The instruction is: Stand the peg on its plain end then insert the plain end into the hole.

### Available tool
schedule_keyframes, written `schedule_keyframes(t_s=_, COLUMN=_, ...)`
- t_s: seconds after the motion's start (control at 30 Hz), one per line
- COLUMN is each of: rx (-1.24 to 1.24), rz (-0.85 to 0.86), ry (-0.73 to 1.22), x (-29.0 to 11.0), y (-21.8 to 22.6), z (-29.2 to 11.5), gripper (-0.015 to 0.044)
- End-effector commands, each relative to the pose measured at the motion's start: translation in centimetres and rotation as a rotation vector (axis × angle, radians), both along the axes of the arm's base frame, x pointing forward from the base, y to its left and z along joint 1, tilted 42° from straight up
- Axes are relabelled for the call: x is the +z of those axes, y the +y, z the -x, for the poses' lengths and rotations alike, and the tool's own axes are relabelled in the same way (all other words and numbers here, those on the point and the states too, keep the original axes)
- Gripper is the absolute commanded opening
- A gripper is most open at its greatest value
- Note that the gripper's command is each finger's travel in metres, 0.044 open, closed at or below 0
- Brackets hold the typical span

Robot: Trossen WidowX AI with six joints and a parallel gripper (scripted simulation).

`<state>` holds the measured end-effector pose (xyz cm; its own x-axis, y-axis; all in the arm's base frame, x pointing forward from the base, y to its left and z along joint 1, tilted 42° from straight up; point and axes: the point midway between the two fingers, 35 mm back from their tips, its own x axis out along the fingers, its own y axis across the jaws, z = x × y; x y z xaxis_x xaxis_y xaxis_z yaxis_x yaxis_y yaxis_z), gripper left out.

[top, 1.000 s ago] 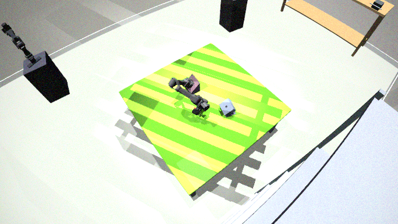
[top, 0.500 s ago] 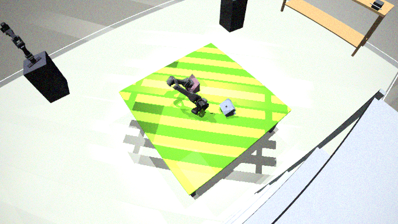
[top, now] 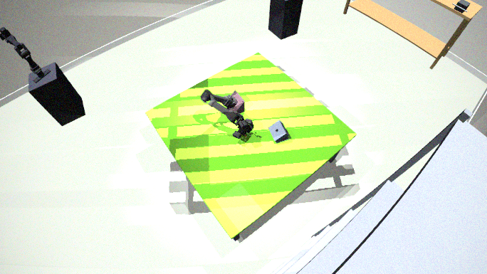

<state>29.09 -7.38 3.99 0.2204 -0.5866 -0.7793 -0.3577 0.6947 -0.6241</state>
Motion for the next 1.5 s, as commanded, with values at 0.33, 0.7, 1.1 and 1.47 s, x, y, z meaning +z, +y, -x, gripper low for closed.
schedule_keyframes(t_s=0.33, rx=0.083, rz=-0.047, ry=-0.084, x=0.6, y=0.3, z=0.7, gripper=0.0049)
schedule_keyframes(t_s=0.7, rx=0.143, rz=-0.081, ry=-0.150, x=1.1, y=0.5, z=1.2, gripper=0.0049)
schedule_keyframes(t_s=1.1, rx=0.208, rz=-0.118, ry=-0.221, x=1.6, y=0.6, z=1.8, gripper=0.0049)
schedule_keyframes(t_s=1.47, rx=0.269, rz=-0.152, ry=-0.286, x=2.0, y=0.6, z=2.5, gripper=0.0049)
